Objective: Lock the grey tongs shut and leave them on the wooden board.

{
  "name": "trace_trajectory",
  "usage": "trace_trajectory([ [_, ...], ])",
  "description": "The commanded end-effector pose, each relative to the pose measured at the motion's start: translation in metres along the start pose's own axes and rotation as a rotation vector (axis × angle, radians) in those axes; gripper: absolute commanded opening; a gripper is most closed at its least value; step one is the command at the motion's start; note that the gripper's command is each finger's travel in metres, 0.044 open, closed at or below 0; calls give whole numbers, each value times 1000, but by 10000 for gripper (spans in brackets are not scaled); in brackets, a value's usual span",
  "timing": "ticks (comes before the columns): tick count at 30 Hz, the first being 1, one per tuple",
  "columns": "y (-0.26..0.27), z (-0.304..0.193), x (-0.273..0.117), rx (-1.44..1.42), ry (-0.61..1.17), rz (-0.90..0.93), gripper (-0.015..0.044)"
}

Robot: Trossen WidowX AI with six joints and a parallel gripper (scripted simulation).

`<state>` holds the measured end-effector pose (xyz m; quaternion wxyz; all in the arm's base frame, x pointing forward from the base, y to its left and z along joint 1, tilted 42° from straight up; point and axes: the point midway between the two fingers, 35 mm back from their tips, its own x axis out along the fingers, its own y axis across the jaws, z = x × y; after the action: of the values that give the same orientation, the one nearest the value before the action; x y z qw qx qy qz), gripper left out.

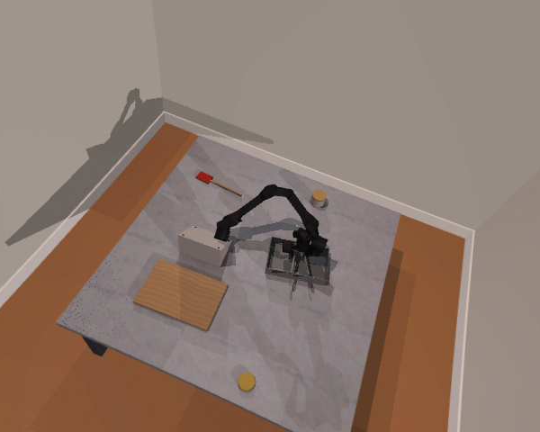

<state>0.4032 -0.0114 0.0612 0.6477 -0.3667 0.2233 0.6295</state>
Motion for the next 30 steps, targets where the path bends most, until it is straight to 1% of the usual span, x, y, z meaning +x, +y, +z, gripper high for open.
trace_trajectory([
  [1,0,0,0,-1,0,-1,241],
  [30,0,0,0,-1,0,-1,47],
])
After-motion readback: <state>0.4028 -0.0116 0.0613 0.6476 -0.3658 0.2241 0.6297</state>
